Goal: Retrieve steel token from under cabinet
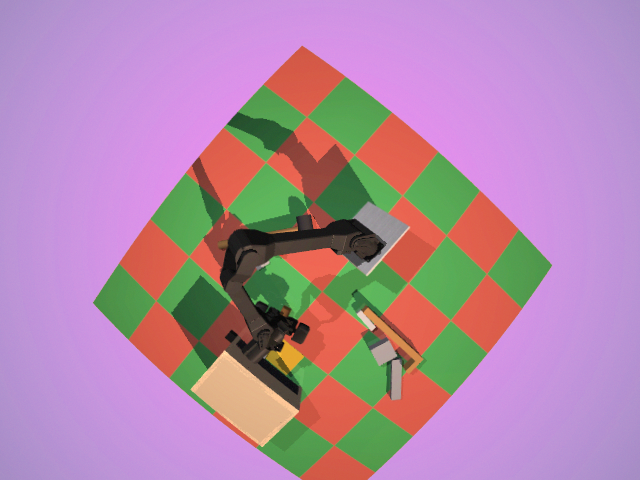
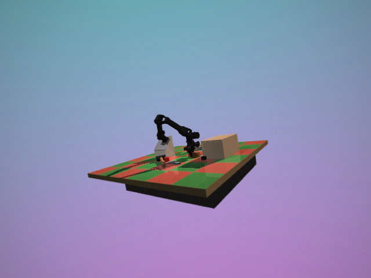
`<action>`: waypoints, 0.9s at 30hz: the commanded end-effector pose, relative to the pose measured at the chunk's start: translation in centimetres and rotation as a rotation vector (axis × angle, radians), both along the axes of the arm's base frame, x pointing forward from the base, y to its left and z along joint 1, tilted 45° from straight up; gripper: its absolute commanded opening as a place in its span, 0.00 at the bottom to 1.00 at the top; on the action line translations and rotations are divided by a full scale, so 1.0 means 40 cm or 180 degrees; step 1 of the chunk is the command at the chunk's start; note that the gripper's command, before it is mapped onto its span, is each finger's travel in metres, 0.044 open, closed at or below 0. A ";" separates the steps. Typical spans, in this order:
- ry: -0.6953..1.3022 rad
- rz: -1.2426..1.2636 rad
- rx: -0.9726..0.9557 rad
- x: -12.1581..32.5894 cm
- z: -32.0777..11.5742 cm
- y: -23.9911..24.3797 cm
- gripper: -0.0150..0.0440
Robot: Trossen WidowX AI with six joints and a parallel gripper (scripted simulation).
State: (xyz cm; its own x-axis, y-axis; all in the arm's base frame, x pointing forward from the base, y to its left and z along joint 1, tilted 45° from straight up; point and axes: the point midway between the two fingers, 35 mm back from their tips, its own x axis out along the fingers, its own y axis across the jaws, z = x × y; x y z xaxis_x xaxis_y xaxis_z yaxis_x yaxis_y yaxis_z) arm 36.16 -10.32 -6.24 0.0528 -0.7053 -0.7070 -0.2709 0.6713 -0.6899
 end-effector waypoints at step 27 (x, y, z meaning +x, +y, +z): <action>0.0037 0.0006 0.0000 -0.082 0.013 -0.024 0.25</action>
State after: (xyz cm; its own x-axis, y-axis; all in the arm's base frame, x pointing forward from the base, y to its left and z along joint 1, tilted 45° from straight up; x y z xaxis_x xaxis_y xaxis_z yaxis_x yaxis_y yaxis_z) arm 33.60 -11.13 -5.65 0.0517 -0.7064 -0.7059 -0.2724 0.6701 -0.6905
